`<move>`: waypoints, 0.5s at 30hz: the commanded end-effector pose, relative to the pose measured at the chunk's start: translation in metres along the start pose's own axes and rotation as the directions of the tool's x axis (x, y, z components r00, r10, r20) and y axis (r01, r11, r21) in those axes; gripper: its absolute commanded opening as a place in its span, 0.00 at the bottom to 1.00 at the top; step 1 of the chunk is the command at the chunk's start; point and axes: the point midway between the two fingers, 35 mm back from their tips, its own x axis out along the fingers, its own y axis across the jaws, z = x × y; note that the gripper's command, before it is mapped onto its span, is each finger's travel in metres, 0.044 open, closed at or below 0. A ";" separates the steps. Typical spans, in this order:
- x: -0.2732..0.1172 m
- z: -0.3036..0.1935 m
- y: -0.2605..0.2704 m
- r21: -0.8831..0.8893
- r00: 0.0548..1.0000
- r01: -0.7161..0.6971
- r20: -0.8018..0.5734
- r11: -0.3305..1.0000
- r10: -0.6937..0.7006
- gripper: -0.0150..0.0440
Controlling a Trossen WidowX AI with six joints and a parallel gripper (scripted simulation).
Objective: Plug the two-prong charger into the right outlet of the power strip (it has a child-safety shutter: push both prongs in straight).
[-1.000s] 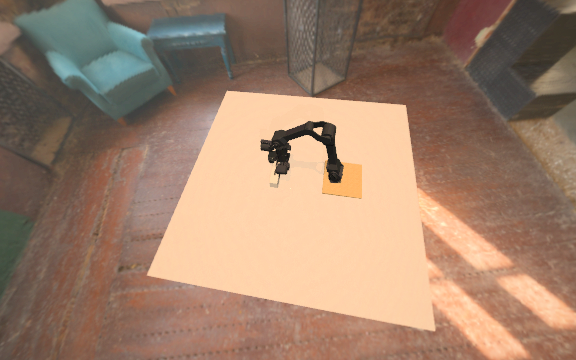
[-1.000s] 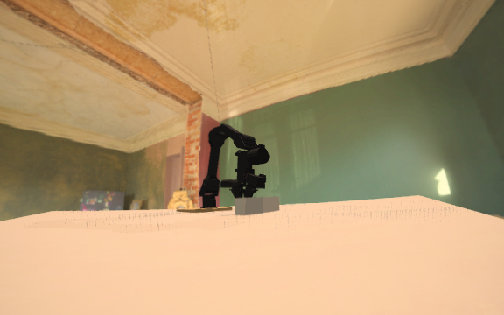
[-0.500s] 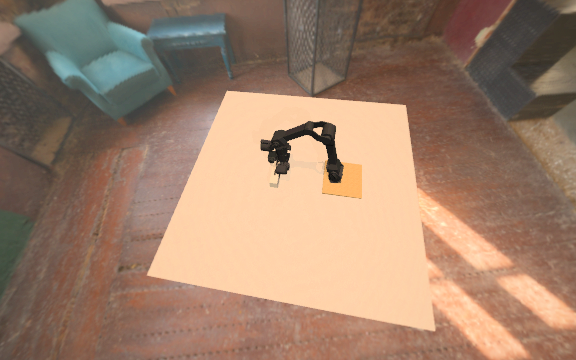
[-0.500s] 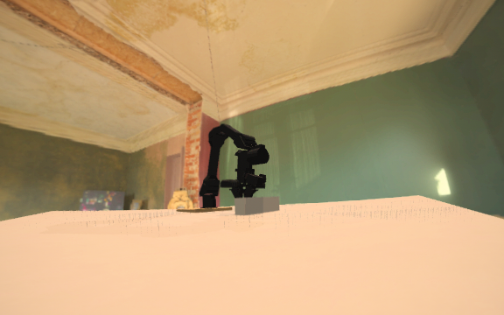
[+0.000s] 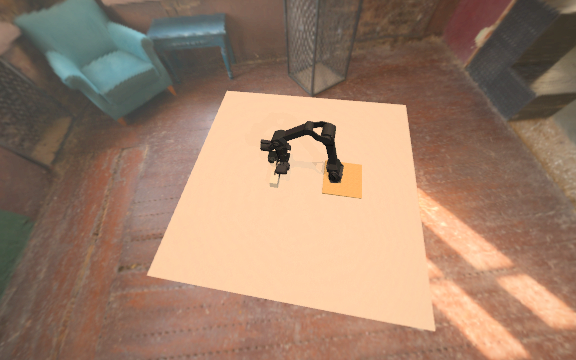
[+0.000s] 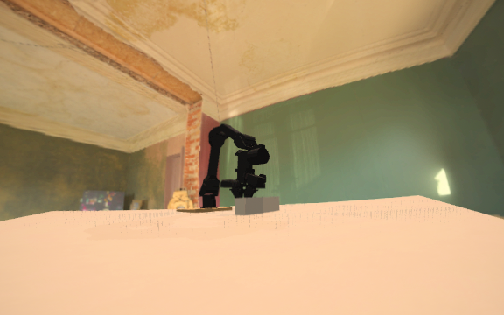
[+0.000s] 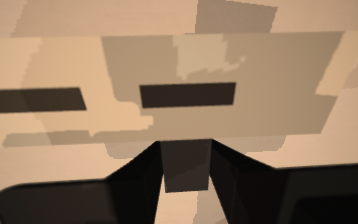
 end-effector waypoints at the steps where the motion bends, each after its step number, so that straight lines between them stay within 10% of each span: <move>1: -0.004 0.007 -0.001 0.003 1.000 0.003 0.027 1.000 -0.003 0.25; 15: 0.000 0.000 0.000 0.000 1.000 0.000 -0.001 1.000 0.000 0.25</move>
